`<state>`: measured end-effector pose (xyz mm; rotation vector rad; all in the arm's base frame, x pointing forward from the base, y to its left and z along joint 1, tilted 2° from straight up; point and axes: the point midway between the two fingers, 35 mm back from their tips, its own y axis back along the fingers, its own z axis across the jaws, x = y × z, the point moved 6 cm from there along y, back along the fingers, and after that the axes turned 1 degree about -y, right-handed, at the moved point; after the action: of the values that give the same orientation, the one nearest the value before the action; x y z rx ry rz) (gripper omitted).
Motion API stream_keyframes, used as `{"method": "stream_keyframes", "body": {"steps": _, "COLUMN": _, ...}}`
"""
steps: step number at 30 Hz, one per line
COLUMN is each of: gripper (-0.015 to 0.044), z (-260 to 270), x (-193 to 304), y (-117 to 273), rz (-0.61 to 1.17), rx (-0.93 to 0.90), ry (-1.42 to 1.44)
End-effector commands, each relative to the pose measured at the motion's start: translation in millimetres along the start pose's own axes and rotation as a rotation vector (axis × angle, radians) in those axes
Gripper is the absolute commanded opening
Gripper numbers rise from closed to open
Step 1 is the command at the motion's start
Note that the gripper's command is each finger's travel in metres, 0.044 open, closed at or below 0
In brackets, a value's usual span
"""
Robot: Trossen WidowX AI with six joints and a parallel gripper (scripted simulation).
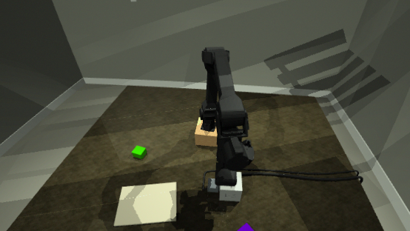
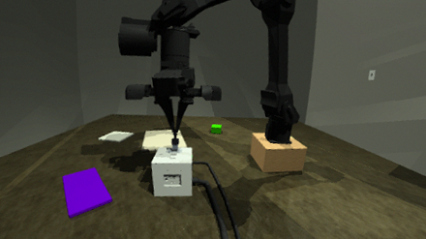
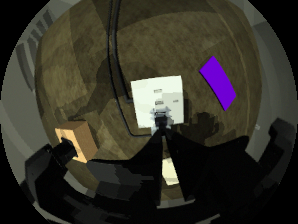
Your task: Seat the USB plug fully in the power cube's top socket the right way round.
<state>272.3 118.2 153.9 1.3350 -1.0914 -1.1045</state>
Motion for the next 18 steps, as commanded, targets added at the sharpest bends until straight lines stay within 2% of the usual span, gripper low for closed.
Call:
{"method": "stream_keyframes", "body": {"steps": 1, "gripper": 0.0000, "z": -0.8, "x": -0.2, "y": 5.2, "rz": -0.001, "rx": 0.006, "ry": 0.001}}
{"method": "stream_keyframes", "body": {"steps": 18, "gripper": 0.0000, "z": -0.8, "x": -0.2, "y": 16.6, "rz": -0.001, "rx": 0.006, "ry": 0.001}}
